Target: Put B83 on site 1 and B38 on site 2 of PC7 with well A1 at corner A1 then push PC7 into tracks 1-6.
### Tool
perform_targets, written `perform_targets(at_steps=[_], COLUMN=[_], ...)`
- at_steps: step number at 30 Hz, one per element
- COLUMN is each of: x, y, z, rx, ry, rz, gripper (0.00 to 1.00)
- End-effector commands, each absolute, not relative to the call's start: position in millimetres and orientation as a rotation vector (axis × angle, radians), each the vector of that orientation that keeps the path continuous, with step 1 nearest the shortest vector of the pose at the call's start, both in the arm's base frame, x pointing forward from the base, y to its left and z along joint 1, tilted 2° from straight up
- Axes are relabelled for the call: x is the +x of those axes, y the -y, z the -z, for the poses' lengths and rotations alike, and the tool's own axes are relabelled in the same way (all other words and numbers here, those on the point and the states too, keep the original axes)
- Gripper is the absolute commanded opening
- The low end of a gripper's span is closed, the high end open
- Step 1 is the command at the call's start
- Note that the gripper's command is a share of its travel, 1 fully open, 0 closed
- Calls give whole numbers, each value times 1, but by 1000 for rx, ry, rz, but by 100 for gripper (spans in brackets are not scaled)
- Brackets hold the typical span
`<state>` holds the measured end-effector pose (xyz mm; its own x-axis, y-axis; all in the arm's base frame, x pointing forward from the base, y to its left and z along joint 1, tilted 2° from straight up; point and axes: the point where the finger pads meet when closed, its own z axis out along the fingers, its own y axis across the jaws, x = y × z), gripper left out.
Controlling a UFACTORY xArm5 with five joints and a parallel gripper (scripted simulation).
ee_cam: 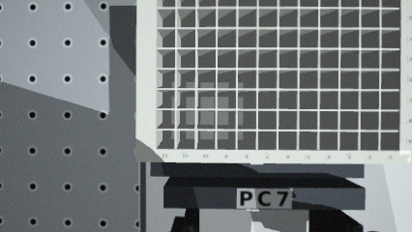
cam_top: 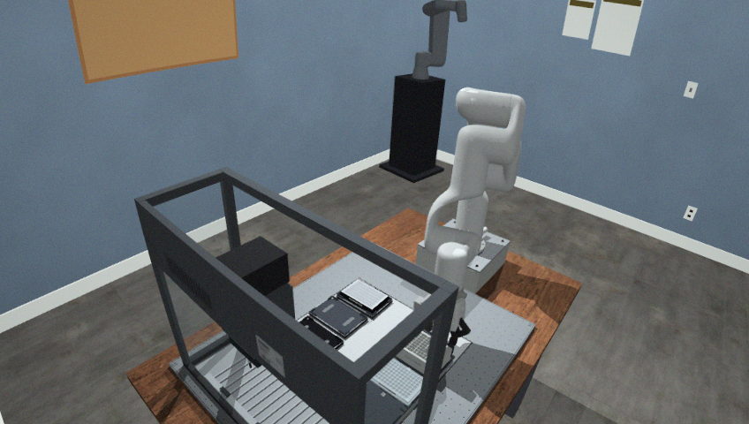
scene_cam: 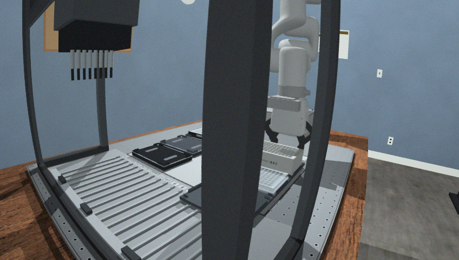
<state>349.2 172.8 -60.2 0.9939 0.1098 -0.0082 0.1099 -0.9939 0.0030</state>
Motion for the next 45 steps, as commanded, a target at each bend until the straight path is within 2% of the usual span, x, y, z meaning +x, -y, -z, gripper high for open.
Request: perform_targets(at_steps=[1,45], x=[355,393], y=[-174,-178], z=[59,59], rx=[3111,3111], ry=[-172,-172], rz=[-9,-9], gripper=[81,81])
